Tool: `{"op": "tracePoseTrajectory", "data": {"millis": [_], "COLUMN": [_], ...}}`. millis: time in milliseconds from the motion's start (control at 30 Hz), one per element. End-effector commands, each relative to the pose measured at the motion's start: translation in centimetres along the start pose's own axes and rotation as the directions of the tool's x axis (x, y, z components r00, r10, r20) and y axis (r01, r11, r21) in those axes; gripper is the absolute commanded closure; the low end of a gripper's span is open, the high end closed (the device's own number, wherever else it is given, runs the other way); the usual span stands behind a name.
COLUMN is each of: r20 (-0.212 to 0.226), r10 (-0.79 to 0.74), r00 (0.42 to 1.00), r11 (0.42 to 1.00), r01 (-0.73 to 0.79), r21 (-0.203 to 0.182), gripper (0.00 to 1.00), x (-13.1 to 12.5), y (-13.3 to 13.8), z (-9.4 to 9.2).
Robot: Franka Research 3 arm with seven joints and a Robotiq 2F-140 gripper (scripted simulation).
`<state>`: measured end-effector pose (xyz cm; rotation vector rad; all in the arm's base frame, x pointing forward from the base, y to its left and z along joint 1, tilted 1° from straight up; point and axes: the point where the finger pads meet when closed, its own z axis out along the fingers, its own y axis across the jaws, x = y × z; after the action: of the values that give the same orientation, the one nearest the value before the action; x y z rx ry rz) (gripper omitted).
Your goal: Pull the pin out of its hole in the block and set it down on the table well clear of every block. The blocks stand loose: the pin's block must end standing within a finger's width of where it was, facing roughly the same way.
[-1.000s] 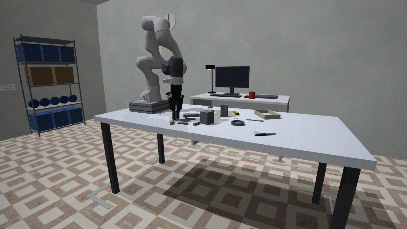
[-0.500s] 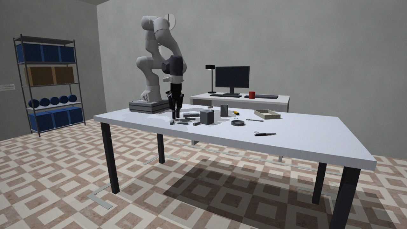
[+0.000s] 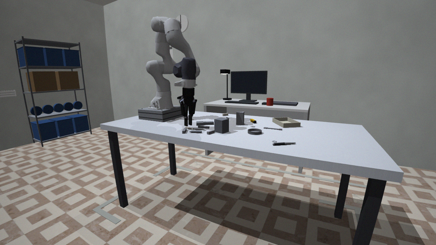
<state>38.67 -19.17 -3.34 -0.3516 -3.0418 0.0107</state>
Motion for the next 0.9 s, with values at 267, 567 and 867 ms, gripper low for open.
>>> {"op": "tracePoseTrajectory", "data": {"millis": [267,567,867], "r20": [-0.011,-0.014,-0.013], "r10": [-0.001,-0.001,-0.001], "r00": [1.000,1.000,1.000], "r11": [1.000,1.000,1.000], "r01": [0.001,0.001,0.001], "r21": [0.002,0.002,0.002], "gripper": [0.73,0.73,0.73], "x": [0.6,0.7,0.7], "y": [0.0,0.0,0.0], "z": [-1.8,-2.5,-2.5]}}
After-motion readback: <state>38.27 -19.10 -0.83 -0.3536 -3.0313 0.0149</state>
